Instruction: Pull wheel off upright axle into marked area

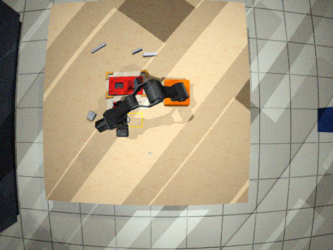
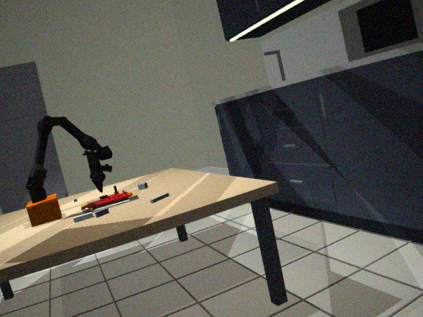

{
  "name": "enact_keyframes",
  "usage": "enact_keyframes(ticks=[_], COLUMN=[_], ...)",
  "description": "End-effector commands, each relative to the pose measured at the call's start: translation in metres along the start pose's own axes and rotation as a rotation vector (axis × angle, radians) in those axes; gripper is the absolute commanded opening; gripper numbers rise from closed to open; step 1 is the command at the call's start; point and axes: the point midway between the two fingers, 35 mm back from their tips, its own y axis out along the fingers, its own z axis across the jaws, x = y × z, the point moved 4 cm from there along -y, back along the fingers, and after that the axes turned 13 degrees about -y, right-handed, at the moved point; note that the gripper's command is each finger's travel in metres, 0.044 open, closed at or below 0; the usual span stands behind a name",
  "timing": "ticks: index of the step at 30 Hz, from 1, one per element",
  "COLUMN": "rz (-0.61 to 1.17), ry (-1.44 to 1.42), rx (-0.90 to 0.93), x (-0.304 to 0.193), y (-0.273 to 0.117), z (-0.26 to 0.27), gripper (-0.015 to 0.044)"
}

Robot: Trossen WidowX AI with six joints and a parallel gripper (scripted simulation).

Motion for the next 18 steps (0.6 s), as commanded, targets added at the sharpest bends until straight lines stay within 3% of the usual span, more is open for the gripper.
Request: enact_keyframes(ticks=[1,3,9,18], rz=[-0.022,-0.022,-0.02,-0.015], ry=[0.002,0.002,0.001,0.002], rx=[0.007,0.008,0.005,0.006], x=[0.002,0.002,-0.021,-0.073], y=[-0.028,-0.03,-0.039,-0.067], z=[0.0,0.0,-0.004,-0.014], gripper=[0.03,0.03,0.044,0.044])
